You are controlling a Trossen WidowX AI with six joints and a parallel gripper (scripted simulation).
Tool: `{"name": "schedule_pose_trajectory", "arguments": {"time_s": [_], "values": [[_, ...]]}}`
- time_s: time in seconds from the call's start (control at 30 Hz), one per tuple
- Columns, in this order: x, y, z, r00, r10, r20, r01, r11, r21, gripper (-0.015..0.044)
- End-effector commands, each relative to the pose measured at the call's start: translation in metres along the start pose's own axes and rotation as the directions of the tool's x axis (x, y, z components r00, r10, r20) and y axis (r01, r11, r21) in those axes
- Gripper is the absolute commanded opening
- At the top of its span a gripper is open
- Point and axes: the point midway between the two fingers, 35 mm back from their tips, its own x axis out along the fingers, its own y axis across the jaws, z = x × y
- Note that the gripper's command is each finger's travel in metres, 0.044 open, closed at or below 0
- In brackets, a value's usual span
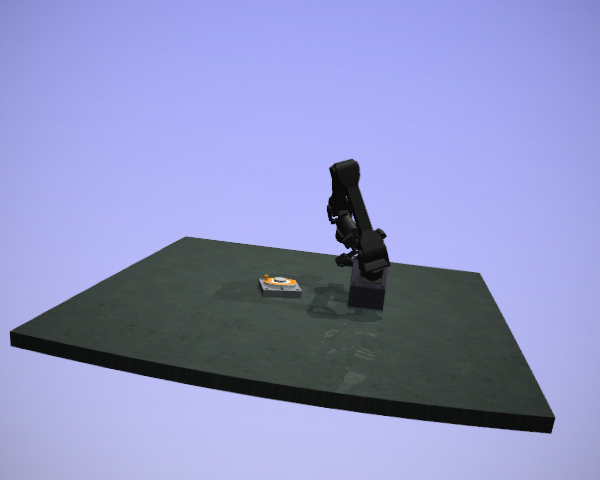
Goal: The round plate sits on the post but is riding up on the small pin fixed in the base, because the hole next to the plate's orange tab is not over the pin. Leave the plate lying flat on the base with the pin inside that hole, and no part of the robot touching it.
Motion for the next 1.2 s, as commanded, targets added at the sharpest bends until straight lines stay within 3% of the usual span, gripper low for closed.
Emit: {"name": "schedule_pose_trajectory", "arguments": {"time_s": [0.0, 0.1, 0.23, 0.3, 0.47, 0.77, 0.97, 1.17], "values": [[-0.001, -0.001, 0.000, 1.000, -0.004, -0.006, 0.005, 1.000, 0.016, 0.0374], [-0.022, -0.023, 0.000, 0.994, -0.069, -0.090, 0.088, 0.970, 0.226, 0.0295], [-0.060, -0.064, 0.007, 0.956, -0.188, -0.227, 0.281, 0.815, 0.507, 0.0190], [-0.067, -0.072, 0.010, 0.946, -0.211, -0.248, 0.316, 0.779, 0.542, 0.0137], [-0.114, -0.130, 0.041, 0.852, -0.383, -0.357, 0.512, 0.475, 0.716, 0.0006], [-0.161, -0.204, 0.120, 0.720, -0.601, -0.347, 0.507, 0.113, 0.854, 0.0000], [-0.172, -0.234, 0.173, 0.675, -0.680, -0.286, 0.406, 0.019, 0.914, 0.0000], [-0.172, -0.235, 0.173, 0.674, -0.682, -0.283, 0.401, 0.016, 0.916, 0.0000]]}}
